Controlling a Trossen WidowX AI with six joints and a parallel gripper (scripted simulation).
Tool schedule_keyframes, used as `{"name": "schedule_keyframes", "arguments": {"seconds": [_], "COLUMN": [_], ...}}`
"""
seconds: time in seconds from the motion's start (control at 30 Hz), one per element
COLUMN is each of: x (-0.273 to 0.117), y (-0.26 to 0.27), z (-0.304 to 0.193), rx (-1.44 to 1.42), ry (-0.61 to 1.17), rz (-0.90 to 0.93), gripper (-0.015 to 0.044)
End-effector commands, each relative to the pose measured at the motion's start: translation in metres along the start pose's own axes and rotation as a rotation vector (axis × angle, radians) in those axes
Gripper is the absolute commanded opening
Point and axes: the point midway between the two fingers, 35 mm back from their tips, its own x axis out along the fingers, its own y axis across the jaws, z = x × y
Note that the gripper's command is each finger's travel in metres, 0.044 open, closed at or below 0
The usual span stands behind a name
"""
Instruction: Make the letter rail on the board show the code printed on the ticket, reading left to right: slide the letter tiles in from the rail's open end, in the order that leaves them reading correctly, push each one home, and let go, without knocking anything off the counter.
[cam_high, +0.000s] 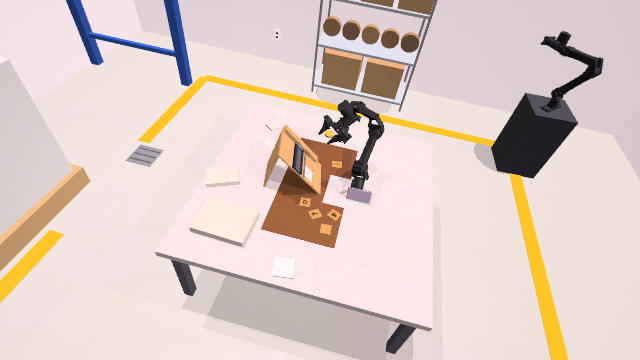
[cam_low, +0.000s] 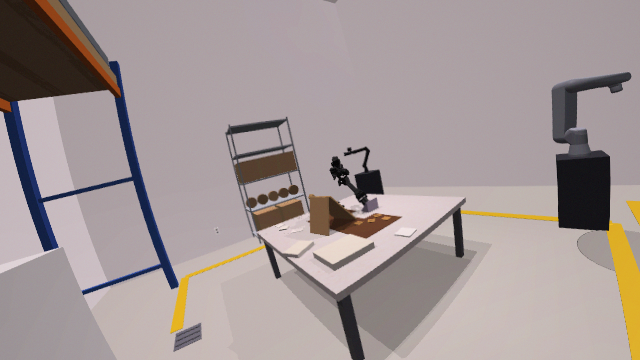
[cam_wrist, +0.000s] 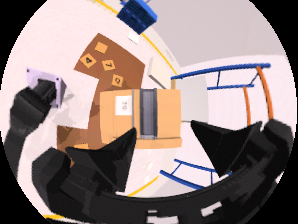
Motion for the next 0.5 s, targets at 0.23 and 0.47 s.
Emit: {"name": "schedule_keyframes", "arguments": {"seconds": [0.23,0.47], "x": [0.108,0.169], "y": [-0.007,0.006], "z": [0.060,0.088], "rx": [0.132,0.224], "ry": [0.057,0.102], "rz": [0.314,0.455], "gripper": [0.0340,0.0340]}}
